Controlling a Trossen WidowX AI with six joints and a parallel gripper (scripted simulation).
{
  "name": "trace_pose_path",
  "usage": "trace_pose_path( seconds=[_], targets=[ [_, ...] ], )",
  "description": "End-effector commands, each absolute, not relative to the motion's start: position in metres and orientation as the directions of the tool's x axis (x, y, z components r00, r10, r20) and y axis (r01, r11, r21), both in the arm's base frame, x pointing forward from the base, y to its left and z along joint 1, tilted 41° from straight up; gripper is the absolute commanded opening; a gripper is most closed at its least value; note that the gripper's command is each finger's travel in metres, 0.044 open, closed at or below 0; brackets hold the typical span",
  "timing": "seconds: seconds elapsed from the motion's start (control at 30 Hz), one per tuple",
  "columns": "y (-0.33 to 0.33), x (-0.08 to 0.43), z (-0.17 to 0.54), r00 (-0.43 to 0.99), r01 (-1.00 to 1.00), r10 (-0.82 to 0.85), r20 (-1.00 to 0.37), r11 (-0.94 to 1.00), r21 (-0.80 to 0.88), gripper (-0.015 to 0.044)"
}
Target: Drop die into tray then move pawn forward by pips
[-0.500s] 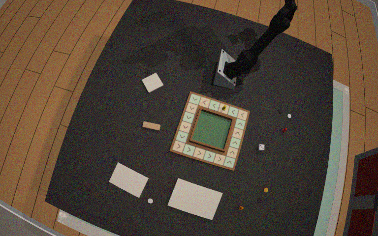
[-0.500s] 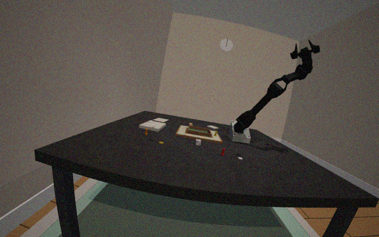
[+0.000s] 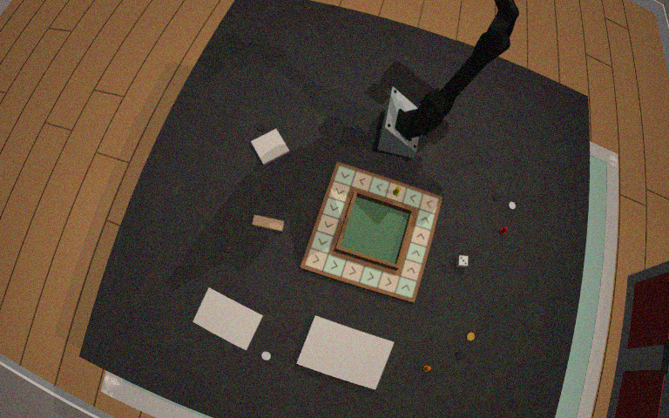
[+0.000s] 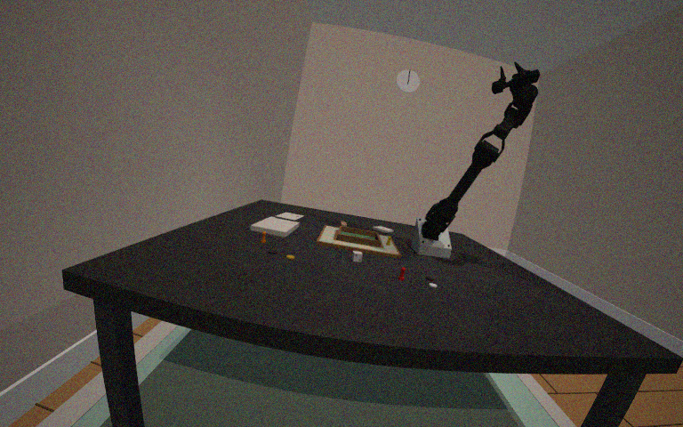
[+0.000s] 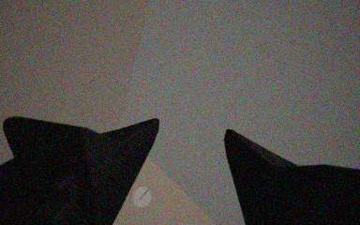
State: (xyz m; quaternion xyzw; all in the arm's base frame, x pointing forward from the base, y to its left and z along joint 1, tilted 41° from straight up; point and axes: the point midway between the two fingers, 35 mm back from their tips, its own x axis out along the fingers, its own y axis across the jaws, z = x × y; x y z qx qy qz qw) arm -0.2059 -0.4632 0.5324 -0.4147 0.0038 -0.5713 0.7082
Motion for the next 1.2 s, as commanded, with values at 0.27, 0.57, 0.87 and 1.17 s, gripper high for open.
trace_pose_path(
  seconds=[0.27,0.57,0.87,1.17],
  targets=[
    [-0.517,-0.052,0.5,0.536,0.811,-0.773,0.339,0.361,-0.46,0.0275],
    [-0.521,0.092,0.458,0.715,0.697,-0.67,0.201,0.658,-0.284,0.0275],
    [-0.47,0.238,0.416,0.879,0.478,-0.475,0.053,0.872,-0.112,0.0275],
    [-0.374,0.36,0.356,0.968,0.224,-0.206,-0.142,0.966,0.126,0.0275]
  ],
)
